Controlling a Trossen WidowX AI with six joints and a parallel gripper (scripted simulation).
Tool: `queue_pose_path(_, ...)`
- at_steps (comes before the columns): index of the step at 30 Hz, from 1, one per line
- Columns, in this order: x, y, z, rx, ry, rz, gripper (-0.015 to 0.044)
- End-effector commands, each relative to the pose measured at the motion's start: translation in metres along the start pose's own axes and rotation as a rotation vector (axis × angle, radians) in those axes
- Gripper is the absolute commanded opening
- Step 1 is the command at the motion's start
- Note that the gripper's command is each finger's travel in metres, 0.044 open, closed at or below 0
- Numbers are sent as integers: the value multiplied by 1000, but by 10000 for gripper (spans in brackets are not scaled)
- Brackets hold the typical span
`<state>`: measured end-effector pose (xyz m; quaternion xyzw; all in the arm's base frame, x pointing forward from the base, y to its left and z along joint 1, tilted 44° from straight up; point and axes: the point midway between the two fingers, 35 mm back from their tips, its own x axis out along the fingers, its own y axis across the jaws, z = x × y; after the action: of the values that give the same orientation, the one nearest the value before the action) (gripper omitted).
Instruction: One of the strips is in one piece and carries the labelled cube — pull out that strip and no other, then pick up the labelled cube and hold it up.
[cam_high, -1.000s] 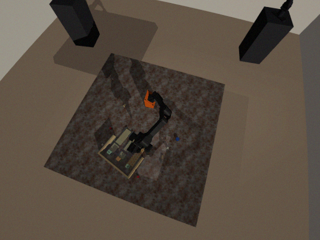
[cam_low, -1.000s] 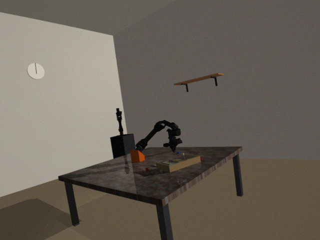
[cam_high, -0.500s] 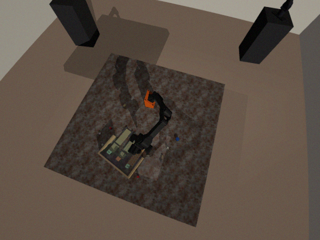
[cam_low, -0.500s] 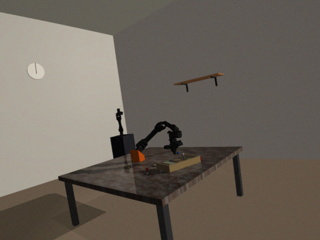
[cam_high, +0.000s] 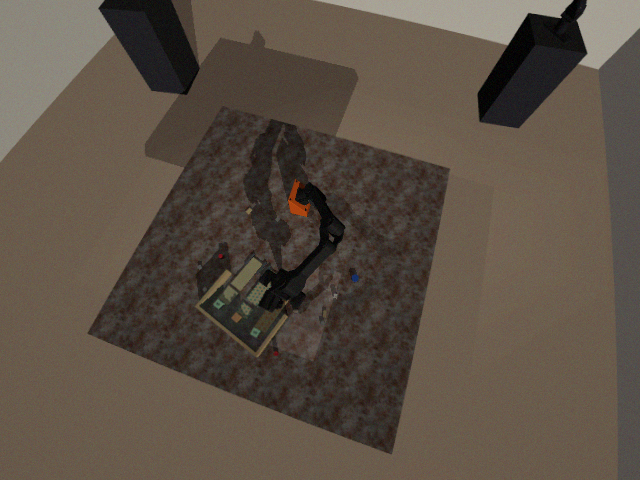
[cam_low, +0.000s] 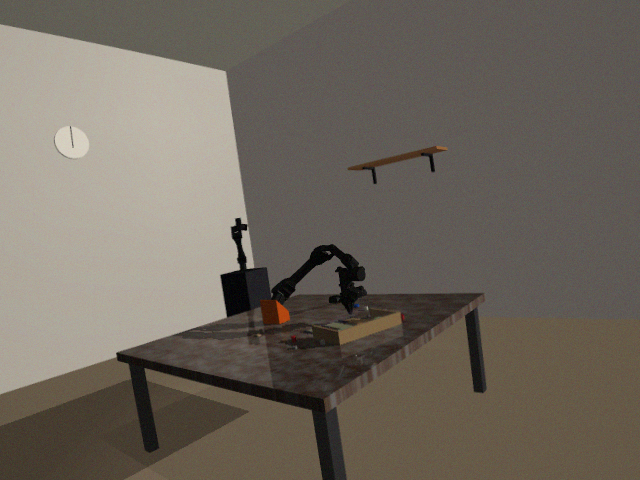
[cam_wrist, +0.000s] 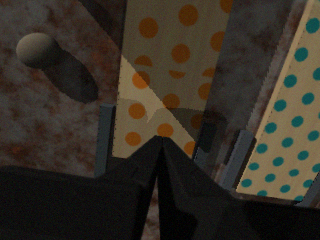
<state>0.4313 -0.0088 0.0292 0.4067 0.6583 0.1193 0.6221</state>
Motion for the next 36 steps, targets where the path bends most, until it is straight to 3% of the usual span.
queue_pose_path(1, 9, 1, -1, 5, 6, 5, 0)
queue_pose_path(12, 25, 3, -3, 5, 6, 7, 0)
queue_pose_path(36, 26, 3, -3, 5, 6, 7, 0)
